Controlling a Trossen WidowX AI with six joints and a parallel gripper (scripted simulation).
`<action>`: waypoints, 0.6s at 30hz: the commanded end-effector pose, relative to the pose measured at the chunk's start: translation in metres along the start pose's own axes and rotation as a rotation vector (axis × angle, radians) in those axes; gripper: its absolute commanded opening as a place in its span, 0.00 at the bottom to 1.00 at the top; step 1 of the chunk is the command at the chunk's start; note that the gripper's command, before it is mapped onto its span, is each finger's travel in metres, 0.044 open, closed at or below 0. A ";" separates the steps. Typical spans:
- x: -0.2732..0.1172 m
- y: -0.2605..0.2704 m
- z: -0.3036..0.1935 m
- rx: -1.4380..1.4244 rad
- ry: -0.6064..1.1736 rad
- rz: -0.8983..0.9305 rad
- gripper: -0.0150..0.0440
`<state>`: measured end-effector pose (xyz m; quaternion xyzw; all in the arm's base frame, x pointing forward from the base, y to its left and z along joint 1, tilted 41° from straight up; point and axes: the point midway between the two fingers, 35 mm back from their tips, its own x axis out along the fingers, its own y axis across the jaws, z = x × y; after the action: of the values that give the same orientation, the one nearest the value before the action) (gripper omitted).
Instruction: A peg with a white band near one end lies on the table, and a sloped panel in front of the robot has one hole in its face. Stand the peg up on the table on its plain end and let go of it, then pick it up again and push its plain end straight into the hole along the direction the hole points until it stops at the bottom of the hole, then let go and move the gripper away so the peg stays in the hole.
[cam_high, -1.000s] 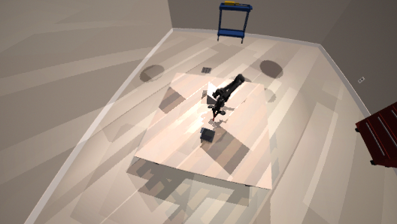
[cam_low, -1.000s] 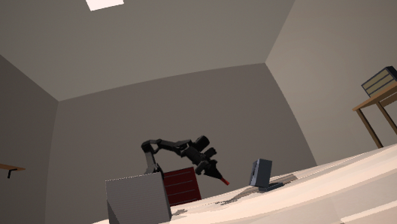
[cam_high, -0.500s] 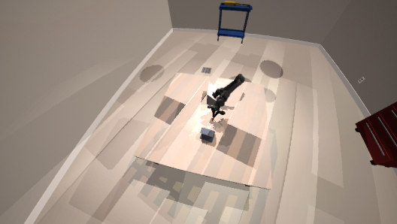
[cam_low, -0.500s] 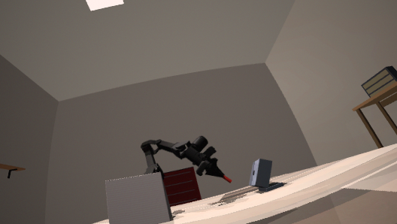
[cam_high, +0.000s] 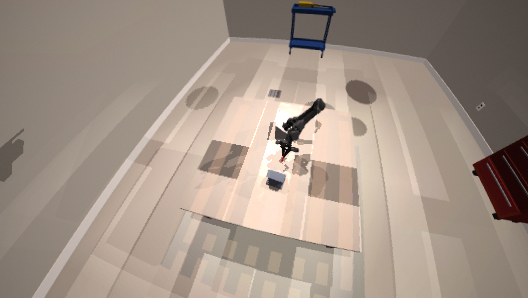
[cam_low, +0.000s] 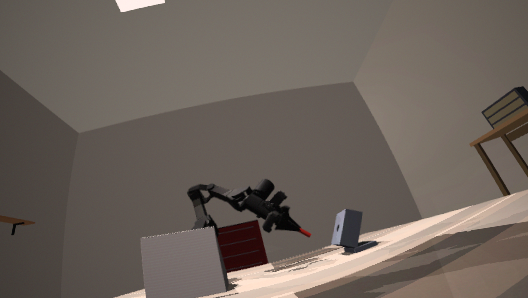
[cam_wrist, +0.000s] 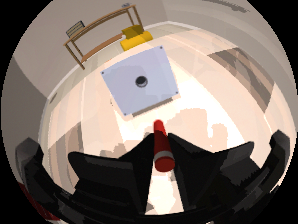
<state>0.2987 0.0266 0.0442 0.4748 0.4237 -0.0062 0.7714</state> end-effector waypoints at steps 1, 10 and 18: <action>0.000 -0.003 0.001 0.022 -0.022 0.008 0.25; -0.001 -0.002 0.005 0.049 -0.070 0.038 0.25; 0.000 -0.001 0.008 0.062 -0.091 0.051 0.25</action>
<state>0.3043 0.0203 0.0477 0.5035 0.3771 -0.0161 0.7772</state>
